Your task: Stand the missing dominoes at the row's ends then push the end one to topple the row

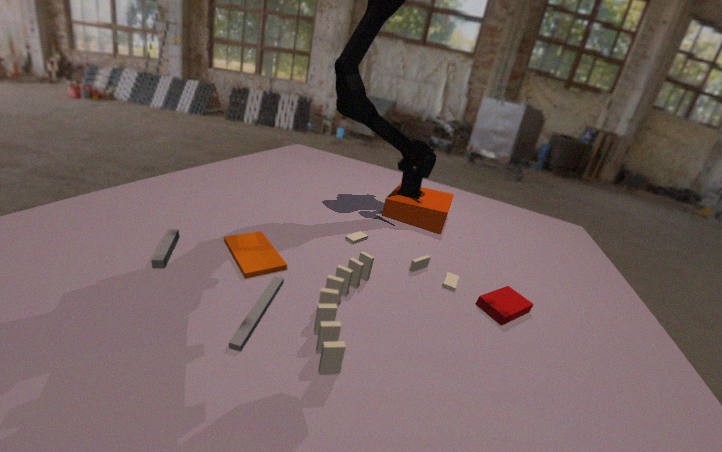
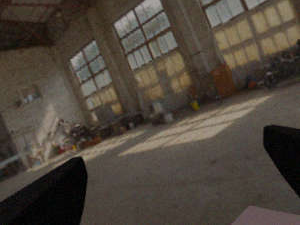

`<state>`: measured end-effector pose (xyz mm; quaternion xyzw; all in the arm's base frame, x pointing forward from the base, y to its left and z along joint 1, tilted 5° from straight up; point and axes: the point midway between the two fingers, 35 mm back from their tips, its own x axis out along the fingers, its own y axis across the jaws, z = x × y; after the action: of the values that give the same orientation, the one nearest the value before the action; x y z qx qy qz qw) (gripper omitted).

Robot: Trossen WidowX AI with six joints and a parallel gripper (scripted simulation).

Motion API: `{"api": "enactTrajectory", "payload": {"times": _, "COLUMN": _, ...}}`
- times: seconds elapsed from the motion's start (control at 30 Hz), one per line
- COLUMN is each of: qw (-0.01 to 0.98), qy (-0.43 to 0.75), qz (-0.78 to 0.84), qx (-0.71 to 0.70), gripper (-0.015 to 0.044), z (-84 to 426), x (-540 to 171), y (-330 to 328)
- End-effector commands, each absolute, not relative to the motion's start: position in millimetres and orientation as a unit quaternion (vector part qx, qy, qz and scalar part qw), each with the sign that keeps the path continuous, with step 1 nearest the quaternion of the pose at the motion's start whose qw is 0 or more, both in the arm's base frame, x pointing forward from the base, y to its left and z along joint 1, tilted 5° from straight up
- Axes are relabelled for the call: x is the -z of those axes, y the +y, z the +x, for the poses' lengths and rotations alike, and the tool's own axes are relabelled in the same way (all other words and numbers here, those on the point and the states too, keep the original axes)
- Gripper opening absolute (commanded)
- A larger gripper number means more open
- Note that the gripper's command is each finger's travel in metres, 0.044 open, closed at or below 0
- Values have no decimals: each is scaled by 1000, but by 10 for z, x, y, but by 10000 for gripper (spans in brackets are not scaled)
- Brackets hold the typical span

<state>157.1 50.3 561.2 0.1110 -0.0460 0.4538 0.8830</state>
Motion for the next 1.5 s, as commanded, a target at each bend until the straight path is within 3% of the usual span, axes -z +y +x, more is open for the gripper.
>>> {"api": "enactTrajectory", "payload": {"times": 0.0, "qw": 884, "qy": -48, "qz": 109, "qx": -452, "gripper": 426, "z": 1557, "x": -5615, "y": 507}}
{"api": "enactTrajectory", "payload": {"times": 0.43, "qw": 934, "qy": -116, "qz": -47, "qx": -333, "gripper": 440, "z": 1049, "x": -5441, "y": 1332}}
{"api": "enactTrajectory", "payload": {"times": 0.87, "qw": 956, "qy": 5, "qz": -189, "qx": -224, "gripper": 440, "z": 1919, "x": -4411, "y": 2056}}
{"api": "enactTrajectory", "payload": {"times": 1.13, "qw": 952, "qy": 156, "qz": -220, "qx": -142, "gripper": 440, "z": 2727, "x": -3514, "y": 1803}}
{"api": "enactTrajectory", "payload": {"times": 1.47, "qw": 902, "qy": 384, "qz": -197, "qx": -20, "gripper": 440, "z": 3315, "x": -2291, "y": 780}}
